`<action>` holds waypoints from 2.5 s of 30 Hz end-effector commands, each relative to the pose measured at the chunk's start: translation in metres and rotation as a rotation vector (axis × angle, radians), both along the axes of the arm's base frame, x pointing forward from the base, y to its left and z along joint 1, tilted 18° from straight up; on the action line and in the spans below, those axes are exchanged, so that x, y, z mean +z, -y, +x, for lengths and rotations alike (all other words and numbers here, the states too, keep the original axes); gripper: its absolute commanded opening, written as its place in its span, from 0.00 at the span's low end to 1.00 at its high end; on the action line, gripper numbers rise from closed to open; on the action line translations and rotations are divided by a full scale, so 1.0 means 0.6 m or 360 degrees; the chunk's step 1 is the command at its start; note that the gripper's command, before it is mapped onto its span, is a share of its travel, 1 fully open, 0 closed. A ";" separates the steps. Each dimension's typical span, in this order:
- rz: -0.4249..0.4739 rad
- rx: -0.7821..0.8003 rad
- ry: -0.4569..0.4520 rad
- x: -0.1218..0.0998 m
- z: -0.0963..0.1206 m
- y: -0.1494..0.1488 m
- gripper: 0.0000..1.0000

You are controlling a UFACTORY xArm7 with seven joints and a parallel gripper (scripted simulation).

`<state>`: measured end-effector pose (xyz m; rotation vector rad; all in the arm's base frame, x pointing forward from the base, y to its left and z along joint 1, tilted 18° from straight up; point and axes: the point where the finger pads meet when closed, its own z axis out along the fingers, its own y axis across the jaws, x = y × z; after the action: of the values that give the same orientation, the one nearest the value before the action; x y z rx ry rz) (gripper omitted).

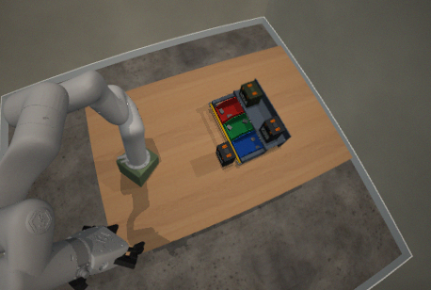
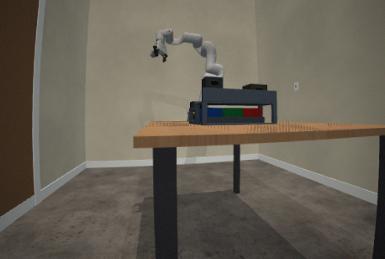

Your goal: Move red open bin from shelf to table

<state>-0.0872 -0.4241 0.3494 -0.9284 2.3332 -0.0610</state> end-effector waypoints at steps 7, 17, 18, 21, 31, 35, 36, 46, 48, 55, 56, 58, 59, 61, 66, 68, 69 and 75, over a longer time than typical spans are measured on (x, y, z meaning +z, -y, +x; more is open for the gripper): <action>-0.0005 -0.0001 -0.0002 0.002 0.000 0.001 1.00; -0.0005 -0.0001 -0.0002 0.002 0.000 0.001 1.00; -0.0005 -0.0001 -0.0002 0.002 0.000 0.001 1.00; -0.0005 -0.0001 -0.0002 0.002 0.000 0.001 1.00; -0.0005 -0.0001 -0.0002 0.002 0.000 0.001 1.00; -0.0038 0.0073 -0.0018 0.002 0.000 0.001 1.00; -0.0072 0.0147 -0.0034 0.002 0.000 0.001 1.00; -0.0172 0.0368 -0.0083 0.002 0.000 0.001 1.00; -0.0172 0.0368 -0.0083 0.002 0.000 0.001 1.00; -0.0304 0.0660 -0.0147 0.002 0.000 0.001 1.00; -0.0338 0.0734 -0.0164 0.002 0.000 0.001 1.00; -0.0338 0.0734 -0.0164 0.002 0.000 0.001 1.00; -0.0338 0.0734 -0.0164 0.002 0.000 0.001 1.00; -0.0338 0.0734 -0.0164 0.002 0.000 0.001 1.00; -0.0338 0.0734 -0.0164 0.002 0.000 0.001 1.00; -0.0338 0.0734 -0.0164 0.002 0.000 0.001 1.00; -0.0369 0.0805 -0.0179 0.002 -0.001 0.001 1.00; -0.0503 0.1100 -0.0244 0.002 0.000 0.001 1.00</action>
<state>-0.0874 -0.4243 0.3496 -1.7674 2.0944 -0.0627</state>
